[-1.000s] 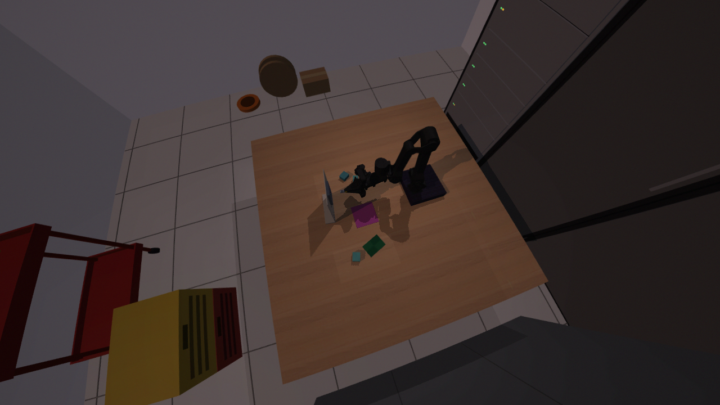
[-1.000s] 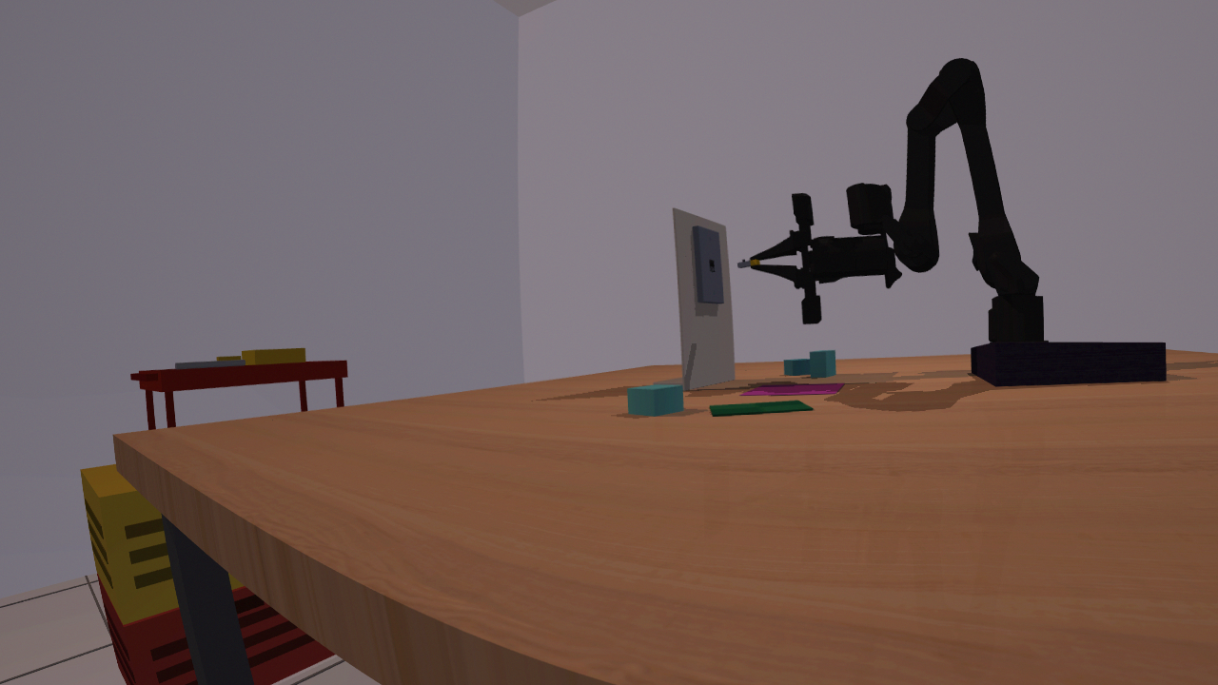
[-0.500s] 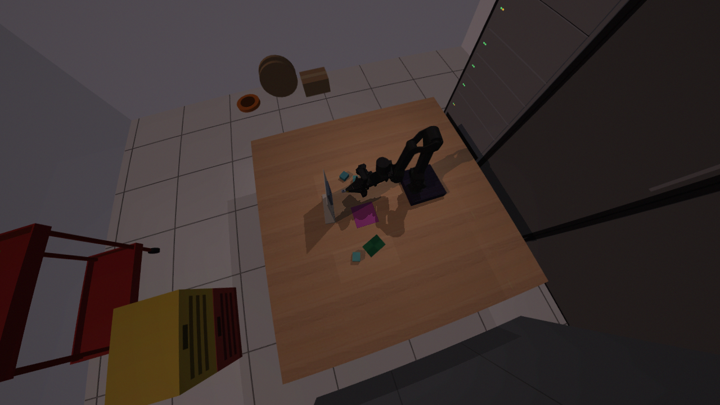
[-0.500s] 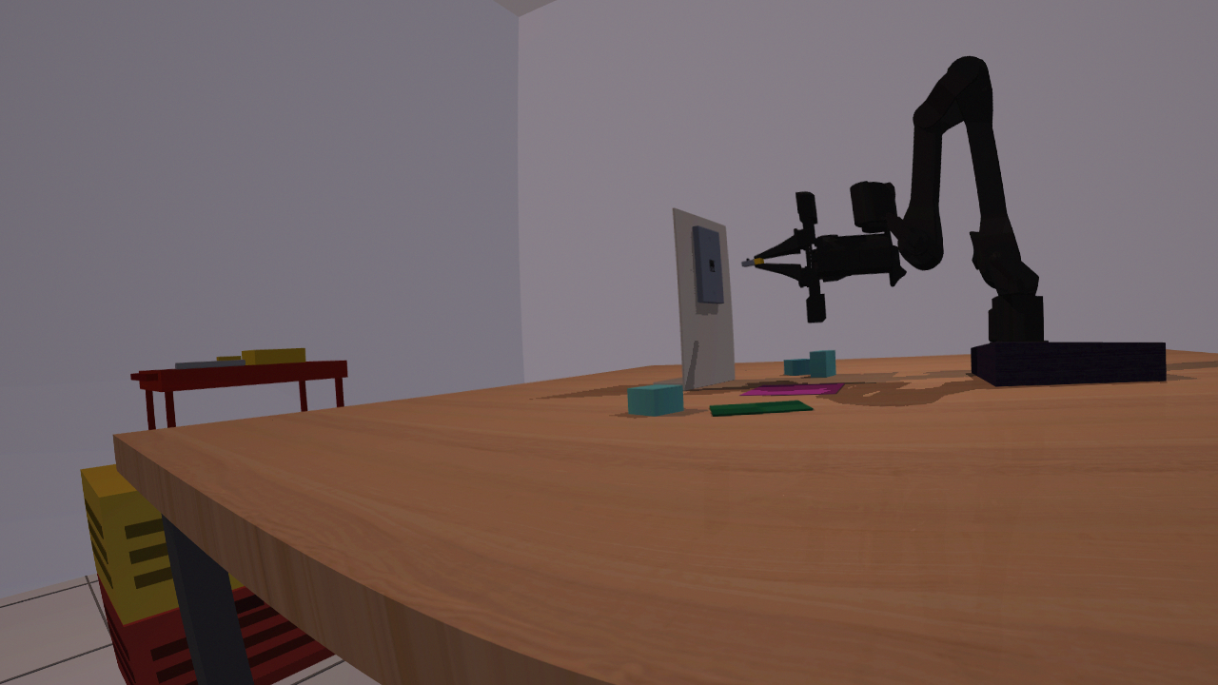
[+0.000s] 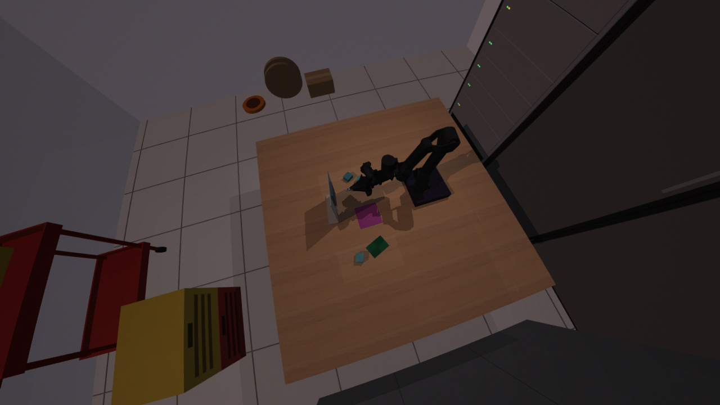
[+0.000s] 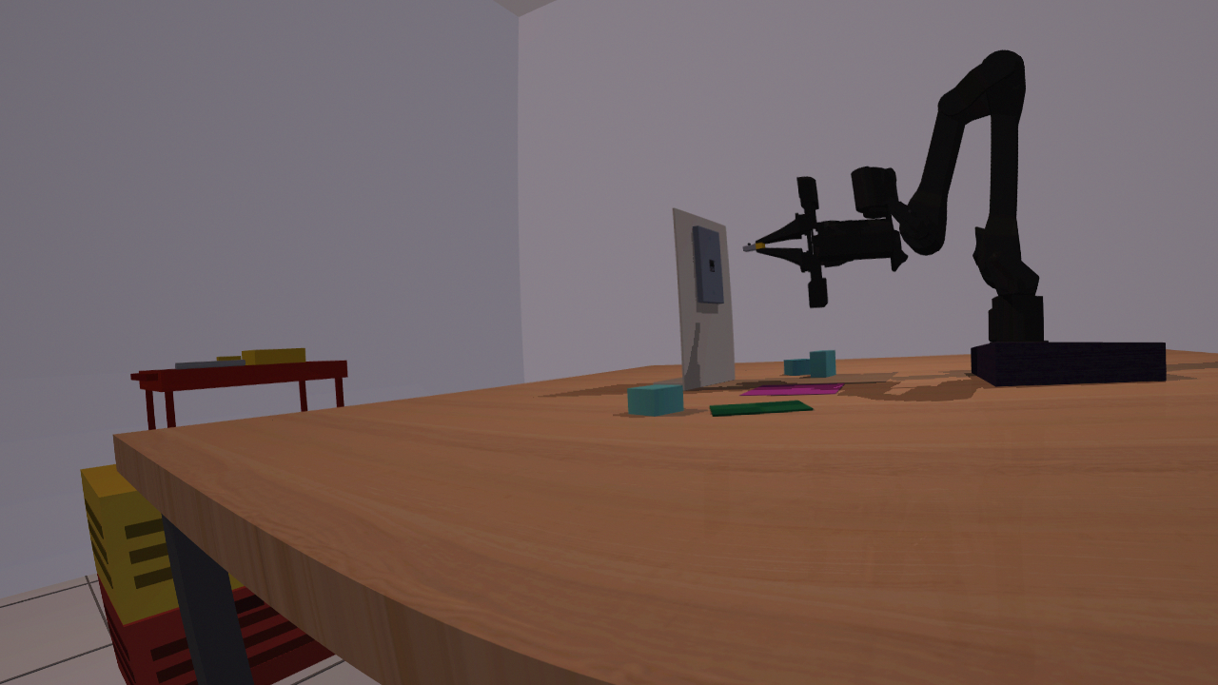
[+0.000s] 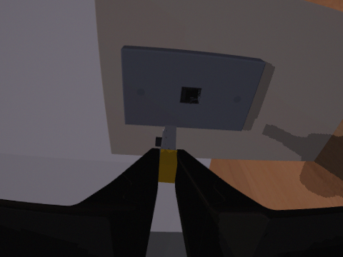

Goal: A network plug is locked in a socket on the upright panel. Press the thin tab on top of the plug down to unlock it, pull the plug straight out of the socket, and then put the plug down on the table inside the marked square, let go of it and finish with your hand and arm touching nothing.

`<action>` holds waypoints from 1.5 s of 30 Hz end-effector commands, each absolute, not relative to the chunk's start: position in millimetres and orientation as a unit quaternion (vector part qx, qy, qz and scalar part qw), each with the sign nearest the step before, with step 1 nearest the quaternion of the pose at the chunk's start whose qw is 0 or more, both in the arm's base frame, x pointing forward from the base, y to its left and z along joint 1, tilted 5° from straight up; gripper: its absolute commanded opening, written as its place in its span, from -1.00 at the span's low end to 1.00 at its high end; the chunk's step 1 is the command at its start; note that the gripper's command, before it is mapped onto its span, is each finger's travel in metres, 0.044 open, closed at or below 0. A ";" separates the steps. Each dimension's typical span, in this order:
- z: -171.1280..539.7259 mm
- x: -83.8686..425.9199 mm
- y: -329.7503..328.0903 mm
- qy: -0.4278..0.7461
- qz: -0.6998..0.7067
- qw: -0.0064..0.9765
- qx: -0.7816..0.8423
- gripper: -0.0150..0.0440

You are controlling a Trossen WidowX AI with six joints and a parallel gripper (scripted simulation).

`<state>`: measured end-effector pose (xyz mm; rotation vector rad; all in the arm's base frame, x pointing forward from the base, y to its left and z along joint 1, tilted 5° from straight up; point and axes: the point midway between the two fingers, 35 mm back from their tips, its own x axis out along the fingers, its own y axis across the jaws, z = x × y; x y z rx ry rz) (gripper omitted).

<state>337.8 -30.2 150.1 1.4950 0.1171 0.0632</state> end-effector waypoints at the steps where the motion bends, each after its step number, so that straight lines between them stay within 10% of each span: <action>1: 156.8 336.1 -29.6 0.052 0.028 0.731 0.680 -0.49; 45: 116.6 332.7 10.1 0.206 -0.124 0.684 0.689 -0.49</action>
